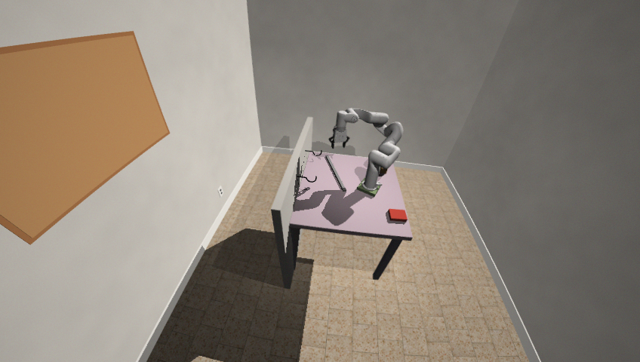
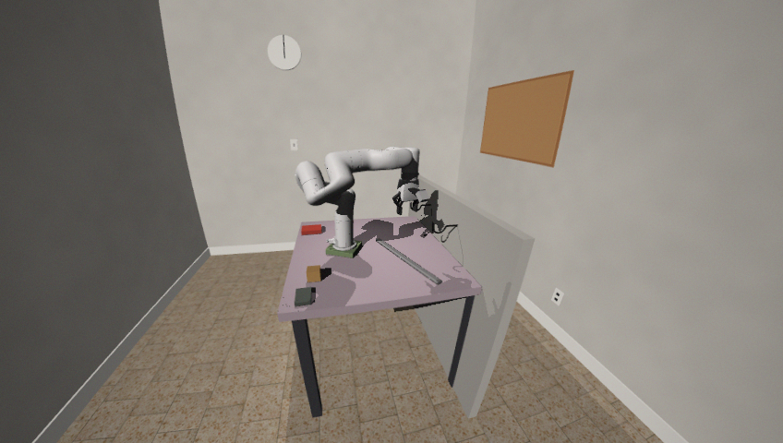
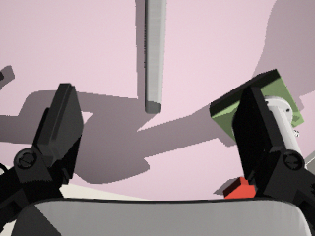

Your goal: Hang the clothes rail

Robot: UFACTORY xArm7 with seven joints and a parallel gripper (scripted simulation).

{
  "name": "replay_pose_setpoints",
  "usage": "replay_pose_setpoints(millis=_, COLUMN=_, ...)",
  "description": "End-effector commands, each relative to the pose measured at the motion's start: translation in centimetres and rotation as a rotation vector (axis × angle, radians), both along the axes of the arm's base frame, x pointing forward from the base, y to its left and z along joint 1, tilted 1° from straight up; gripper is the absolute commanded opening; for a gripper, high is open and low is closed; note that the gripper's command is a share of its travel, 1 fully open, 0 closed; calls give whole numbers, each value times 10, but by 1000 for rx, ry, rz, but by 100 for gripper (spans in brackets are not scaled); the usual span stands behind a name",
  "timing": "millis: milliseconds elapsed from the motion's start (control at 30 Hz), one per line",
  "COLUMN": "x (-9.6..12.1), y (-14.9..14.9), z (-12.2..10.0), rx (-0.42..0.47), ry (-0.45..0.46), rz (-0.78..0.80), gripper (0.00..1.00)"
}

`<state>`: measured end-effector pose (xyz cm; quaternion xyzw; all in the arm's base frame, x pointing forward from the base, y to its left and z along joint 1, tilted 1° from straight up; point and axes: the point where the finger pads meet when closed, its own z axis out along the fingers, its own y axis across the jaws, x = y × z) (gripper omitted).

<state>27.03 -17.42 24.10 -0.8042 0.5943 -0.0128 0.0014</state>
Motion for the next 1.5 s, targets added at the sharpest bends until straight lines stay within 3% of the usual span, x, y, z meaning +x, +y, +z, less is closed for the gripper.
replay_pose_setpoints(millis=0, x=1, y=0, z=0, rx=-1, ry=-3, rz=-1, gripper=100)
replay_pose_setpoints(millis=1467, x=2, y=-1, z=-64, rx=-2, ry=-3, rz=-1, gripper=100)
